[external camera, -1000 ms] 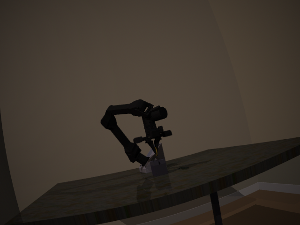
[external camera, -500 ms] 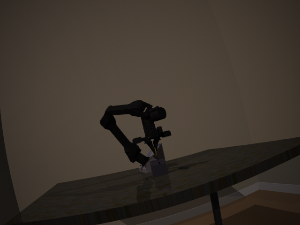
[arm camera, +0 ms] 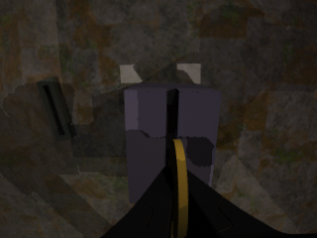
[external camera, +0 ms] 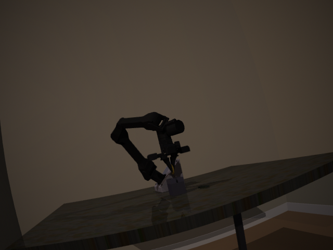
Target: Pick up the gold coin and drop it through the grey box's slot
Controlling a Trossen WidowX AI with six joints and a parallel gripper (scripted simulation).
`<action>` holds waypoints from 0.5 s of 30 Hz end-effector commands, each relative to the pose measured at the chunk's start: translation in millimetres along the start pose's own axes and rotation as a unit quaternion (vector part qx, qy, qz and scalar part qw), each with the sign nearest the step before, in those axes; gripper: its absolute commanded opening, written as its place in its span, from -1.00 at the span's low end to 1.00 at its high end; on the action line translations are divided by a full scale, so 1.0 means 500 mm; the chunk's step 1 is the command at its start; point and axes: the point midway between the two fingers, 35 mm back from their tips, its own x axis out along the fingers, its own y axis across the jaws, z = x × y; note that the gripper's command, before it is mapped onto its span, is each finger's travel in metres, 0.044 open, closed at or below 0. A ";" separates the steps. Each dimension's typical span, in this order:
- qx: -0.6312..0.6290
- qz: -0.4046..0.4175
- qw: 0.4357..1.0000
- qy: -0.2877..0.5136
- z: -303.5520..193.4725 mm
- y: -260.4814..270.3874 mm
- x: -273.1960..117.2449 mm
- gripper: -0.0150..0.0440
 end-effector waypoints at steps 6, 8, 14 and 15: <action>-0.004 -0.003 1.000 0.001 -0.004 -0.001 0.009 -0.49; -0.003 -0.003 1.000 0.001 -0.003 -0.001 0.011 -0.49; -0.003 -0.003 1.000 0.001 -0.001 -0.001 0.015 -0.49; -0.003 -0.003 1.000 0.001 -0.001 -0.001 0.016 -0.49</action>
